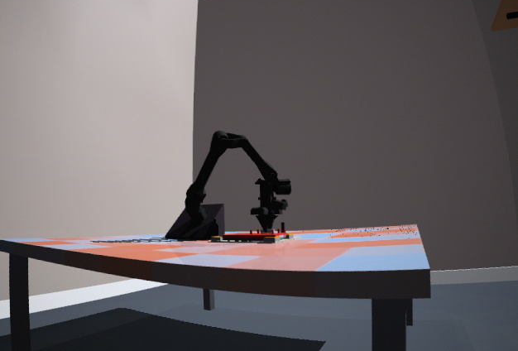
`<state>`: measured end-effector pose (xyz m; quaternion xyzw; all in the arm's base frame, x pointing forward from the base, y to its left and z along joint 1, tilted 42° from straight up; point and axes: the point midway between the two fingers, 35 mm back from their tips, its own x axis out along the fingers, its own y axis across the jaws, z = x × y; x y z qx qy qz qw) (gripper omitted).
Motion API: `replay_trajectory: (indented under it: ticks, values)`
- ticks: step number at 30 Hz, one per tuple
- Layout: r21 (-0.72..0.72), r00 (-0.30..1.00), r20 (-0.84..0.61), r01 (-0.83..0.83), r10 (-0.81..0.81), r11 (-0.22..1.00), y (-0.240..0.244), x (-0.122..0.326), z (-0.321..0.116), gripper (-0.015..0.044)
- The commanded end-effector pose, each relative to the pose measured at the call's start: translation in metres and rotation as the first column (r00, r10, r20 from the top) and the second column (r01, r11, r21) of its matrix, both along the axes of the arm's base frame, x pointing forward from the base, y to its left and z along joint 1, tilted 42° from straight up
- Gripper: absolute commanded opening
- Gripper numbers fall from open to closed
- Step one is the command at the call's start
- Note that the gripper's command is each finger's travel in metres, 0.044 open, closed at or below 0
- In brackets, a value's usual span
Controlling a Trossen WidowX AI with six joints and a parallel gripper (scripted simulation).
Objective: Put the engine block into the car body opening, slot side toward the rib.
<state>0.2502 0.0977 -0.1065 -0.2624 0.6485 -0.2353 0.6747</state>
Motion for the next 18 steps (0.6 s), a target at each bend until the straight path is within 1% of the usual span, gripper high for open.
replay_trajectory:
  ticks: [1, 18]
  values:
    - [0.007, 1.000, 0.009, 0.001, -0.001, 1.000, 0.008, 0.003, 0.006, 0.0000]
    - [0.011, 1.000, 0.008, 0.001, -0.001, 1.000, 0.042, 0.004, 0.045, 0.0000]
